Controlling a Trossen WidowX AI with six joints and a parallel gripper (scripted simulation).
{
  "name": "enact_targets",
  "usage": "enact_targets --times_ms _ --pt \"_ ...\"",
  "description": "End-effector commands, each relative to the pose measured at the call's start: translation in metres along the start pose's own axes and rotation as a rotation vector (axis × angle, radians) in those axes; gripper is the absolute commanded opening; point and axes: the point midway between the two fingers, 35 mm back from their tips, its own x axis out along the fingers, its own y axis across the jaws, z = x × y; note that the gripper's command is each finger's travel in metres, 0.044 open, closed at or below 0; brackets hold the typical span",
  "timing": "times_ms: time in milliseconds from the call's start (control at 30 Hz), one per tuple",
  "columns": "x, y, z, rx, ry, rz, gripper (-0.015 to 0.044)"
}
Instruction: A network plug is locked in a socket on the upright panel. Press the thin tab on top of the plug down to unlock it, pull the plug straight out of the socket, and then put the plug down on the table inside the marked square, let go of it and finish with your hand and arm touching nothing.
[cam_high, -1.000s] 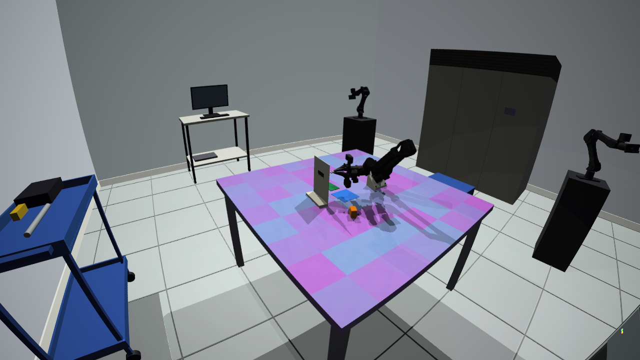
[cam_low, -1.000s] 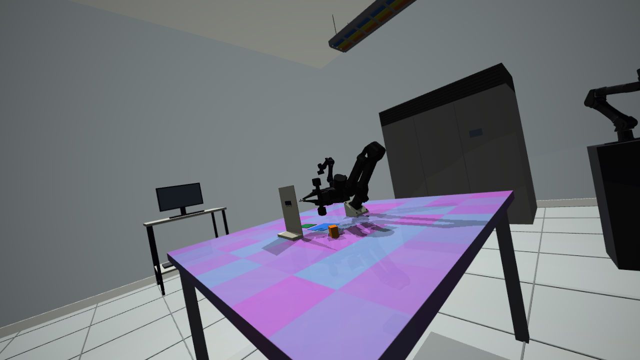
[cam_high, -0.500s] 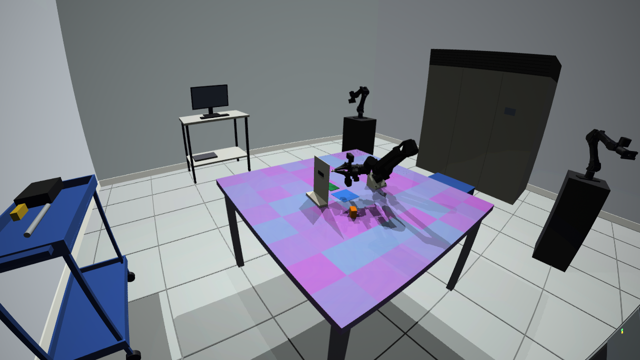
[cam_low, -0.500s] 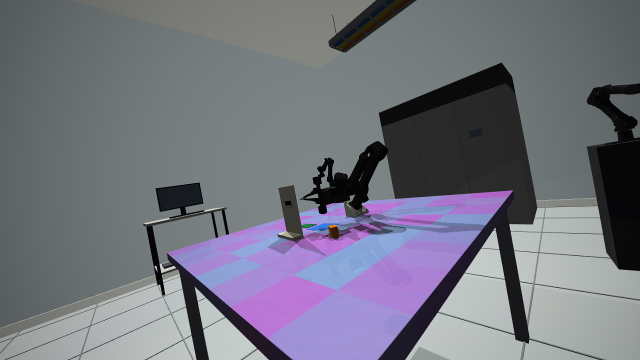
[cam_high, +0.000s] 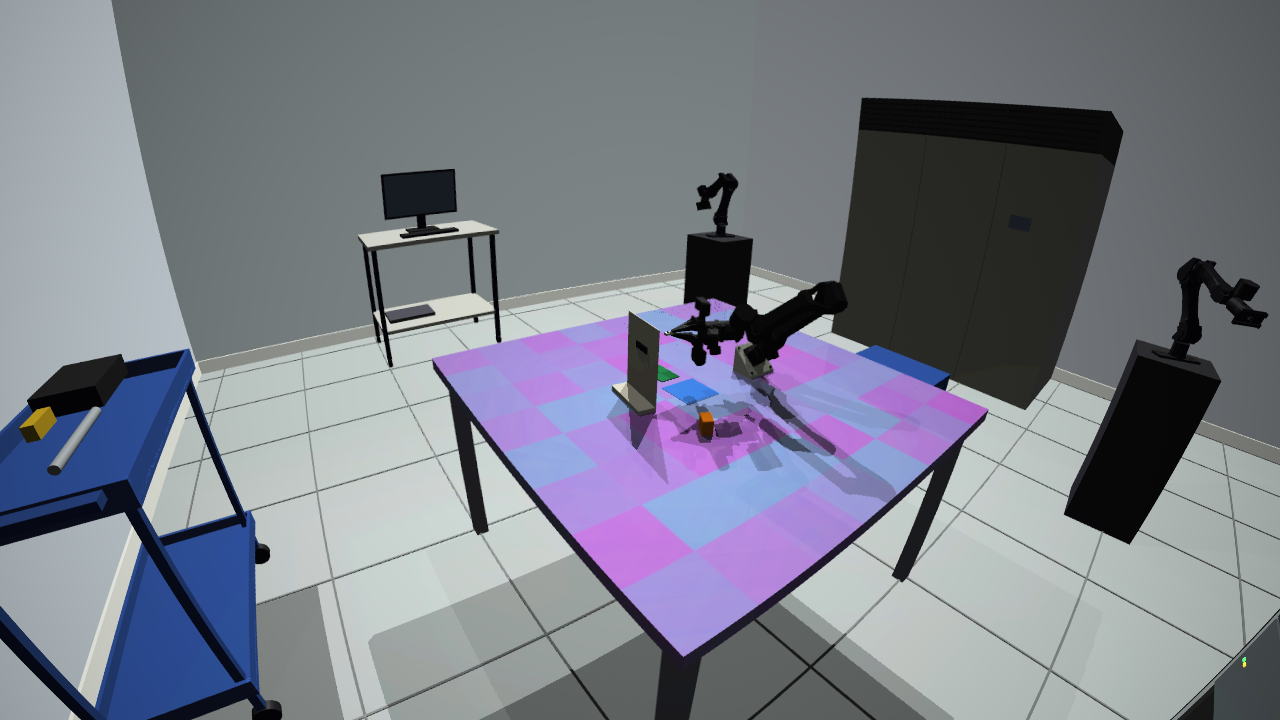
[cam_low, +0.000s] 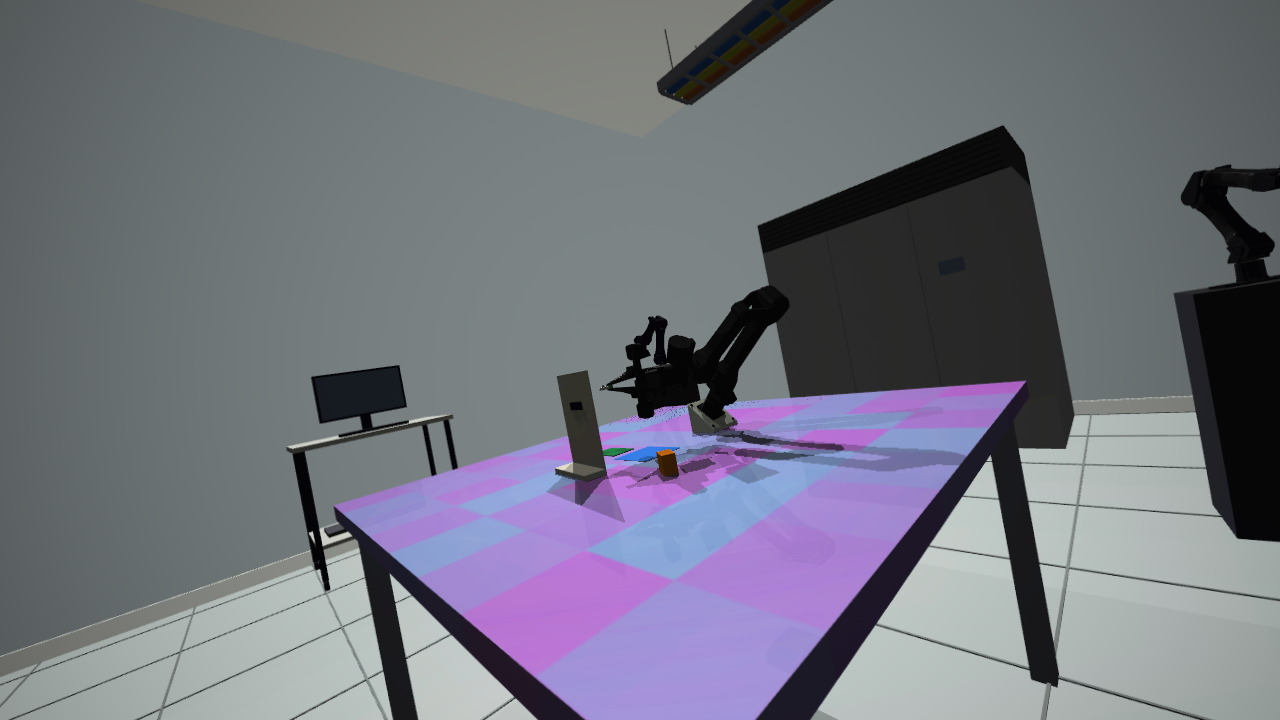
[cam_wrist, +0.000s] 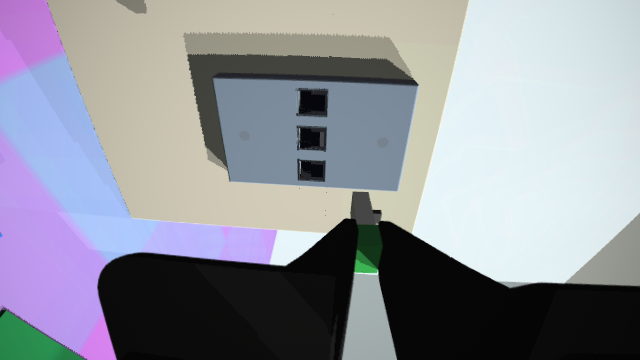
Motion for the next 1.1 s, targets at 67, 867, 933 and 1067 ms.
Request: enact_targets --times_ms 67,867,933,1067 --pt "-0.003 -0.008 0.0 -0.005 -0.002 0.004 0.0" --pt "-0.01 -0.011 -0.009 -0.087 0.008 0.146 0.0" --pt "-0.008 -0.004 -0.011 -0.113 0.008 0.197 0.0" --pt "-0.007 0.009 -0.015 -0.158 0.001 0.299 0.0"
